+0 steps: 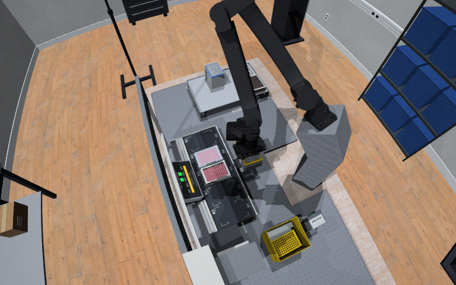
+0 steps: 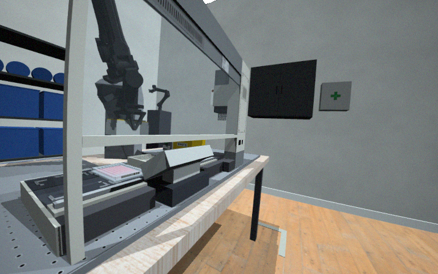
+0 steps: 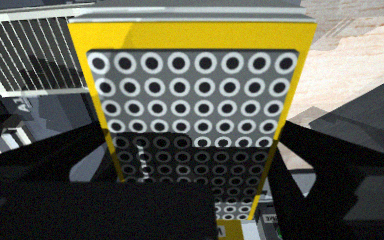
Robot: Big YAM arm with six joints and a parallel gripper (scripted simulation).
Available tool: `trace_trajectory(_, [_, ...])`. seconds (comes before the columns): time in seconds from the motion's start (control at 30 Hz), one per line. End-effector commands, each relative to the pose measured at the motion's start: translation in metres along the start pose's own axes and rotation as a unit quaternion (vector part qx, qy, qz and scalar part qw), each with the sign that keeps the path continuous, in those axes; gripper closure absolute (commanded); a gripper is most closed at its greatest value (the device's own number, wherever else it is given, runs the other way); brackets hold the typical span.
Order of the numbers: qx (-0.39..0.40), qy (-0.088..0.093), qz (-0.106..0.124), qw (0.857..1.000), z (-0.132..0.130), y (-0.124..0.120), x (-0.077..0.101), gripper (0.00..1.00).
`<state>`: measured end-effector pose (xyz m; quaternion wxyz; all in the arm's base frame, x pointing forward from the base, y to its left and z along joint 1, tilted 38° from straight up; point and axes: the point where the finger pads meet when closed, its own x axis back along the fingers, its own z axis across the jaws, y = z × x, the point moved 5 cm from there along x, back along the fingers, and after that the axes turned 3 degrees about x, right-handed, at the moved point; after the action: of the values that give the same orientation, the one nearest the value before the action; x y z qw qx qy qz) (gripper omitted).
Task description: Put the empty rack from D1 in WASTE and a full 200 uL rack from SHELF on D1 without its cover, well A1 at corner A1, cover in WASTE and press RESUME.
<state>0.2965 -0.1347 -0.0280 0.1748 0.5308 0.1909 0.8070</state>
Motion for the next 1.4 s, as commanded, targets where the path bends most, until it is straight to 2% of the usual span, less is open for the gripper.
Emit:
trace_trajectory(0.0, [0.004,0.0,-0.003,1.0,-0.004,0.002,-0.006,1.0])
trace_trajectory(0.2, [0.003,0.002,-0.004,1.0,-0.002,0.003,-0.013,1.0])
trace_trajectory(0.23, [0.006,-0.005,-0.001,1.0,-0.011,0.0,-0.013,1.0])
trace_trajectory(0.3, [0.003,0.002,-0.004,1.0,-0.003,0.003,-0.018,1.0])
trace_trajectory(0.77, [0.003,0.002,-0.004,1.0,-0.004,0.003,-0.038,1.0])
trace_trajectory(0.8, [0.007,-0.006,0.0,1.0,-0.013,-0.001,-0.037,1.0])
trace_trajectory(0.87, [0.003,0.002,-0.004,1.0,-0.004,0.003,-0.043,1.0])
trace_trajectory(1.33, [0.003,0.002,-0.004,1.0,-0.005,0.002,-0.063,1.0])
trace_trajectory(1.37, [0.007,-0.006,0.0,1.0,-0.014,-0.002,-0.061,1.0])
